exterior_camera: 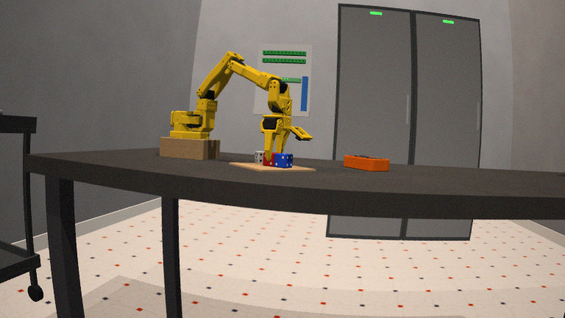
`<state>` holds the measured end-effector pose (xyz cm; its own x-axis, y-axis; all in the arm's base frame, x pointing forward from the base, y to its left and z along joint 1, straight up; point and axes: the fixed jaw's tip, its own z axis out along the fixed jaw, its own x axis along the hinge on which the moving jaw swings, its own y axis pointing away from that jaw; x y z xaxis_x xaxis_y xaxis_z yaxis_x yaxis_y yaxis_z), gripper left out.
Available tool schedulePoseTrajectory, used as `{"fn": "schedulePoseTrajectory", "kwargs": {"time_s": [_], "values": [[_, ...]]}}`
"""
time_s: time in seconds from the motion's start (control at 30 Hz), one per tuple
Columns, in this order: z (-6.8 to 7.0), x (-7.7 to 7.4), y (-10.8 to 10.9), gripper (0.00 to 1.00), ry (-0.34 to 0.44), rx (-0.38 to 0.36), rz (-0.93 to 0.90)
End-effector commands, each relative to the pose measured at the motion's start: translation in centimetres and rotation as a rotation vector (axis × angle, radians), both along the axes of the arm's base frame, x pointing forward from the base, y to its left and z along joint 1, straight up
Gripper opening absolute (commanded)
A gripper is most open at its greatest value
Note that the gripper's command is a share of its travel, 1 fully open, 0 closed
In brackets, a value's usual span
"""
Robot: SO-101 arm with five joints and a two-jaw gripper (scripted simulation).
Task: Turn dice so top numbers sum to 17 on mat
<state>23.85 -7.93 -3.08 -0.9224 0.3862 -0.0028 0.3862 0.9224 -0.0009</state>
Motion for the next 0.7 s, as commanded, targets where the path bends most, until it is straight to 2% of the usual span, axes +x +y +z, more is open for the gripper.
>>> {"fn": "schedulePoseTrajectory", "kwargs": {"time_s": [0.0, 0.67], "values": [[-0.62, -0.6, 0.01, 0.2, 0.026, 0.011, -0.001], [-0.62, -0.6, 0.01, 0.36, 0.026, 0.011, -0.001]]}}
